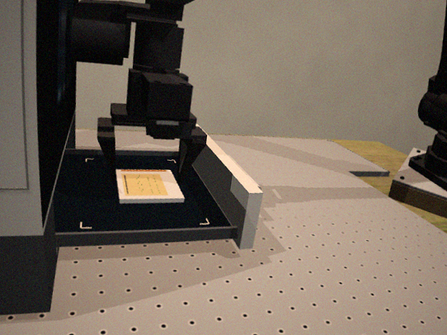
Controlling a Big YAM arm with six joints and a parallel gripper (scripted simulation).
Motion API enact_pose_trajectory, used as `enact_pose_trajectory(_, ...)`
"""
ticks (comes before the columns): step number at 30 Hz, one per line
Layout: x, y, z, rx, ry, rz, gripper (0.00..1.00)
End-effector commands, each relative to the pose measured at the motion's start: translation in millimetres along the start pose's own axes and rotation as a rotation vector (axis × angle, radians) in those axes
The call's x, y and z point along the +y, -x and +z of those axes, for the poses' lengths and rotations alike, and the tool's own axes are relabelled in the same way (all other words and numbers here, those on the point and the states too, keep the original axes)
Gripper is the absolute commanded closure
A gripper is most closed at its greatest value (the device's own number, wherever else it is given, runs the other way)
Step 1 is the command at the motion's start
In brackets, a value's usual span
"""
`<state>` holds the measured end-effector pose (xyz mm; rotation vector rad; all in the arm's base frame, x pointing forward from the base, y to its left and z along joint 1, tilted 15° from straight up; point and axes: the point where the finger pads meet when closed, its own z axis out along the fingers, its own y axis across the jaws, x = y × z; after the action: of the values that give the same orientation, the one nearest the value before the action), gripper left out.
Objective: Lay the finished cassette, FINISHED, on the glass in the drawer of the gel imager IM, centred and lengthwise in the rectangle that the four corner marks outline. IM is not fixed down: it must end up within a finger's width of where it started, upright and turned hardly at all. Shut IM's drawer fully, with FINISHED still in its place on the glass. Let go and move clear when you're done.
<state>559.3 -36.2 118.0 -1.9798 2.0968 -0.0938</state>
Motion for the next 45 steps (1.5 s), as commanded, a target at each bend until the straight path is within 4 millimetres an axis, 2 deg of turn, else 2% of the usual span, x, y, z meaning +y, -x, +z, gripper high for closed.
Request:
enact_pose_trajectory(1, 5, 2, -1, 0.001, 0.014, 0.004, 0.08)
enact_pose_trajectory(4, -5, 4, -14, 0.002, -0.043, 0.002, 0.08)
enact_pose_trajectory(9, -3, 1, -1, 0.001, -0.034, 0.008, 0.08)
enact_pose_trajectory(14, -7, 3, -13, 0.001, -0.066, 0.003, 0.08)
enact_pose_trajectory(18, -7, 2, -5, 0.0, -0.065, 0.007, 0.08)
enact_pose_trajectory(21, -9, 2, -13, 0.001, -0.089, 0.005, 0.08)
enact_pose_trajectory(27, -7, 0, 3, 0.0, -0.067, 0.008, 0.08)
enact_pose_trajectory(31, -7, -1, 7, -0.001, -0.061, 0.009, 0.08)
enact_pose_trajectory(45, -7, -1, 6, -0.001, -0.056, 0.01, 0.08)
